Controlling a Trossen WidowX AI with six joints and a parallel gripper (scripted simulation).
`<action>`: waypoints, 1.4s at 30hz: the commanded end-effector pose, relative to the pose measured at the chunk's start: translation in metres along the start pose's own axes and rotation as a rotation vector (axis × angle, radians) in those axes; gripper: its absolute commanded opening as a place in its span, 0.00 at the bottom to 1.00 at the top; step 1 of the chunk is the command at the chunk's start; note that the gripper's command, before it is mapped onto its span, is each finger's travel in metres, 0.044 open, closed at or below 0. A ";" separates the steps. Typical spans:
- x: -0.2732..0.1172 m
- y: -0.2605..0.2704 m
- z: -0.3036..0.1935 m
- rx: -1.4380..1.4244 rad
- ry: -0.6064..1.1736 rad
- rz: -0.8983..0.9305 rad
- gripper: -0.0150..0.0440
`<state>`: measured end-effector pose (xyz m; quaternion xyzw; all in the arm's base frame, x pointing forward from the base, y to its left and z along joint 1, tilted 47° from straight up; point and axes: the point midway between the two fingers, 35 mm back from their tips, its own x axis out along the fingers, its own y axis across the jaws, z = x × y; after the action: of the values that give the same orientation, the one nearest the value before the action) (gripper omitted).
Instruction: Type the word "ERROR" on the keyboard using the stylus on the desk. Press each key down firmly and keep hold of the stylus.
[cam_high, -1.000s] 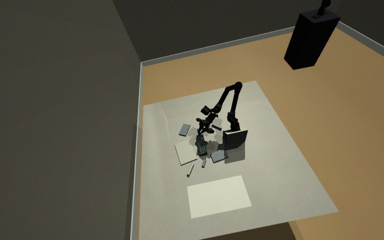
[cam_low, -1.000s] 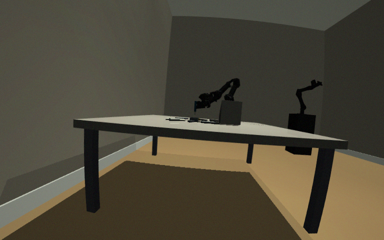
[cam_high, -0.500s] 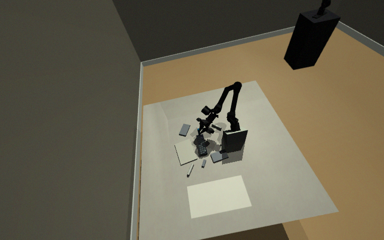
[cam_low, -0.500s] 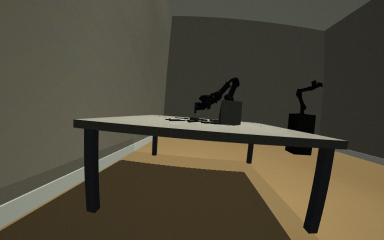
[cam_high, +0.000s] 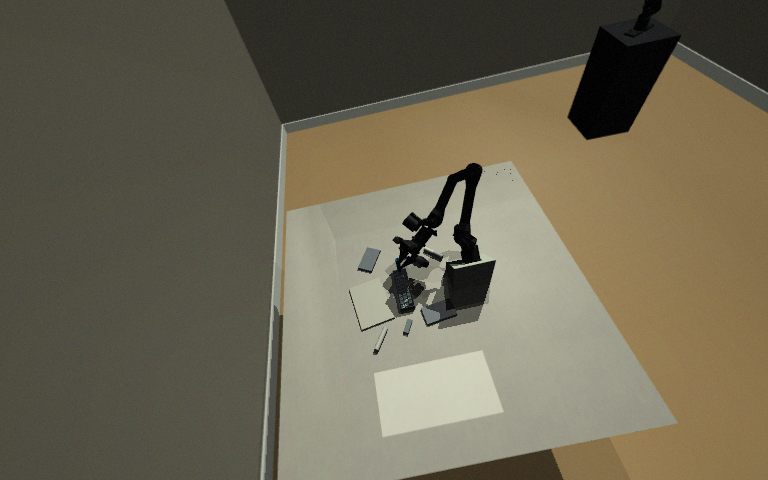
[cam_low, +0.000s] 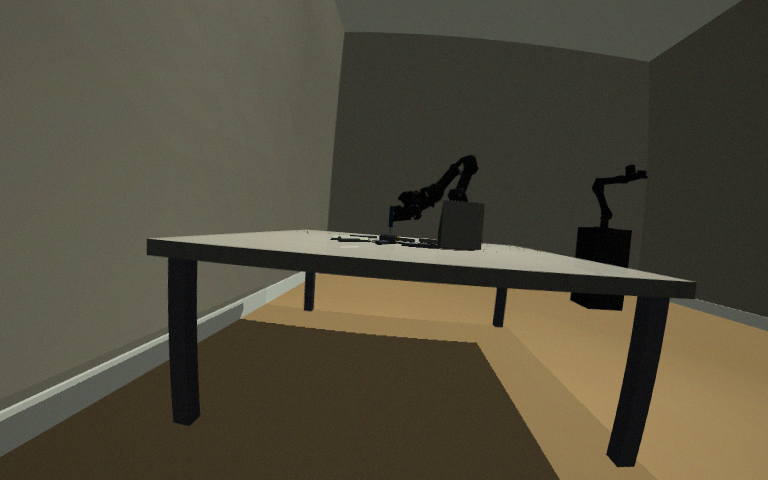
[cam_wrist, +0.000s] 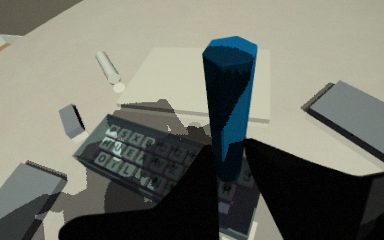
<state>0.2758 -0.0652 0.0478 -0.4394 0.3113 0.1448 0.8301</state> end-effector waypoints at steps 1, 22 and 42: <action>0.001 0.001 0.000 -0.005 -0.004 0.006 0.25; 0.004 0.001 0.001 -0.005 -0.003 0.008 0.39; 0.003 0.001 0.001 -0.005 -0.003 0.008 0.39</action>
<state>0.2784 -0.0641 0.0461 -0.4399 0.3110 0.1487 0.8292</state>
